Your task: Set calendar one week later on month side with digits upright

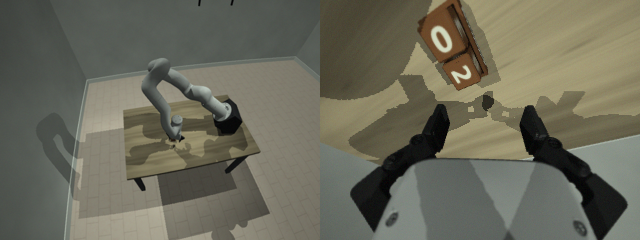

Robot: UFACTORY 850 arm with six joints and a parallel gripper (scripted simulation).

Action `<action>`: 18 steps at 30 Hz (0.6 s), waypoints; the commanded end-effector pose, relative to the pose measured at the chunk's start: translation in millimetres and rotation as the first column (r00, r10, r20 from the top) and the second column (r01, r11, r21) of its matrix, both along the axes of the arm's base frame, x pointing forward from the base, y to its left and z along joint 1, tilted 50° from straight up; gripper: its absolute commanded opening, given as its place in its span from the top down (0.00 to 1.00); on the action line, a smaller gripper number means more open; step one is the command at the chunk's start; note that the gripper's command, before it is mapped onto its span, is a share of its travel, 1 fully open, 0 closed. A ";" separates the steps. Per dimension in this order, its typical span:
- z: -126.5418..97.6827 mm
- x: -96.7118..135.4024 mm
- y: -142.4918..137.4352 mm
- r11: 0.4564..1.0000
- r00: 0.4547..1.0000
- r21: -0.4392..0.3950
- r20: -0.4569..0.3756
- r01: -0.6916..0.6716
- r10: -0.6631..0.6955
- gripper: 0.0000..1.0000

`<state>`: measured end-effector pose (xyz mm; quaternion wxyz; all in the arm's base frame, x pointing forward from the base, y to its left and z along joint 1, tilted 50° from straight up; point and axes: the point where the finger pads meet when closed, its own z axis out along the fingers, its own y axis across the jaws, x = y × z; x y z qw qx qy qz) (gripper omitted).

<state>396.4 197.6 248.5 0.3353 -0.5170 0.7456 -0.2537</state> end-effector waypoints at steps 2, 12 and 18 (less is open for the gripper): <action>0.3 0.0 0.2 1.000 1.000 0.000 0.001 0.000 0.000 0.00; 0.3 0.0 0.2 1.000 1.000 0.000 0.001 0.000 0.000 0.00; 0.8 0.6 0.7 0.999 0.999 0.040 0.001 0.033 -0.033 0.00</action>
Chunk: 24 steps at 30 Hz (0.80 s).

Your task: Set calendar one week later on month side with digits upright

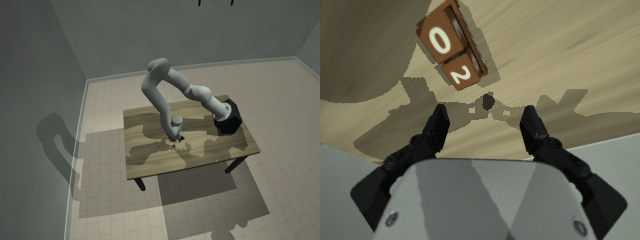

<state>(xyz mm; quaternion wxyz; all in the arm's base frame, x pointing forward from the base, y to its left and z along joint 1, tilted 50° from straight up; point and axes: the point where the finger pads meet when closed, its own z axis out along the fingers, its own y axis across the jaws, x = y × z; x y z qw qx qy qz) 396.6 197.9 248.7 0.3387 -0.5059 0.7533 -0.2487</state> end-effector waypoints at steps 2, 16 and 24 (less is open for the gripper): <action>1.2 1.0 1.1 0.995 0.998 0.076 0.002 0.063 -0.064 0.00; 11.2 11.4 9.9 0.936 0.973 0.271 -0.020 0.226 -0.229 0.00; 19.9 20.5 17.6 0.880 0.950 0.365 -0.043 0.303 -0.309 0.00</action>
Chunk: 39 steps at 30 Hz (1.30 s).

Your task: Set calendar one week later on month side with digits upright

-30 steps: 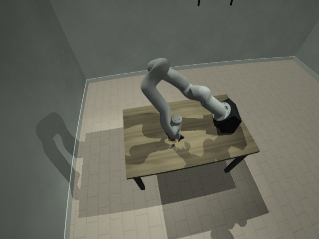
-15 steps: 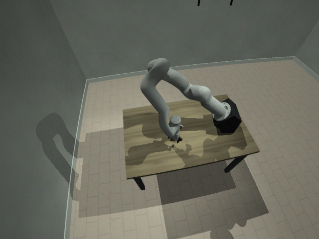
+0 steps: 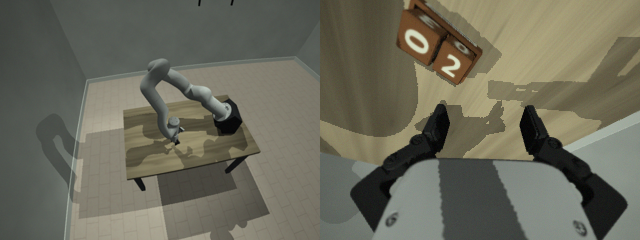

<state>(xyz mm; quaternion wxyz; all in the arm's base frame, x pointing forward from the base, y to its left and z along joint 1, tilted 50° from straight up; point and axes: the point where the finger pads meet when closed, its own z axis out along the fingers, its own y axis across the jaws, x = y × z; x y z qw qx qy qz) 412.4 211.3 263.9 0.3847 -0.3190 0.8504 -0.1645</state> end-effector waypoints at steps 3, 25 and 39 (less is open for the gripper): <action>5.0 5.1 4.4 0.998 0.999 0.044 0.006 0.033 -0.034 0.00; 19.8 20.6 17.6 0.851 0.938 0.406 -0.052 0.334 -0.343 0.00; 26.9 28.1 23.9 0.695 0.872 0.557 -0.123 0.455 -0.473 0.00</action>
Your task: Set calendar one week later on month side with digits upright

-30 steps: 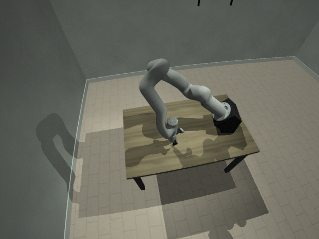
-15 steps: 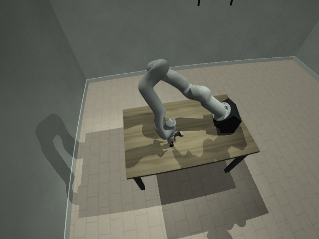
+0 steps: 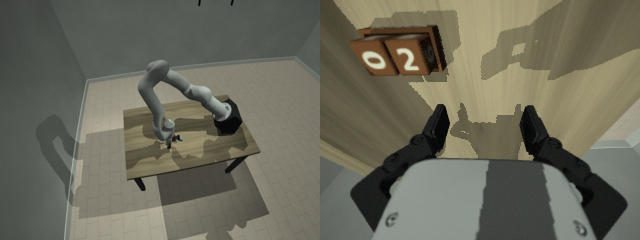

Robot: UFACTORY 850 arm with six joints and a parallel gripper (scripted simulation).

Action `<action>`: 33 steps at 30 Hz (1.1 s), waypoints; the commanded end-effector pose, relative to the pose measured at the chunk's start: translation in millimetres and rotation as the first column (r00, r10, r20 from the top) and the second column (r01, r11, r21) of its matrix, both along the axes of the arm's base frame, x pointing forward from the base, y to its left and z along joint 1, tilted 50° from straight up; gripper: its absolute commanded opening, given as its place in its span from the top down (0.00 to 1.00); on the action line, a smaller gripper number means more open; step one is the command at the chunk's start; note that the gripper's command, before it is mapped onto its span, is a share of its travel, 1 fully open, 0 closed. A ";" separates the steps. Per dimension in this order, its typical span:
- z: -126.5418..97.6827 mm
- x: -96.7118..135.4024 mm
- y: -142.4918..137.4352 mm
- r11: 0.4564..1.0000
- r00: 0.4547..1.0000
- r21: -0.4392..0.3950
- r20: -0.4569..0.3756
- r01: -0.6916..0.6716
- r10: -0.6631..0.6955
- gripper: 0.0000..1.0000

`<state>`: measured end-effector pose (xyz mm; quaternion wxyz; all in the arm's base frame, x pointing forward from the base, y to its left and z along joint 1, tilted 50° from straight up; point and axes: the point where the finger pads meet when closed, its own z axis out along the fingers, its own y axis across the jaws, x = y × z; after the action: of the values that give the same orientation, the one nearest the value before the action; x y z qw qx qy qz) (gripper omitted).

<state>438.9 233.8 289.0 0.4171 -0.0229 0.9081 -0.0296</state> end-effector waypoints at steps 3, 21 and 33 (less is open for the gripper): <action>9.1 9.2 8.0 0.989 0.996 0.115 0.005 0.092 -0.094 0.00; 19.3 19.8 17.0 0.917 0.966 0.308 -0.022 0.253 -0.259 0.00; 19.1 20.1 17.0 0.917 0.966 0.308 -0.022 0.253 -0.259 0.00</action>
<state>458.8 250.4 307.6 0.4163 0.1615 0.8929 0.0575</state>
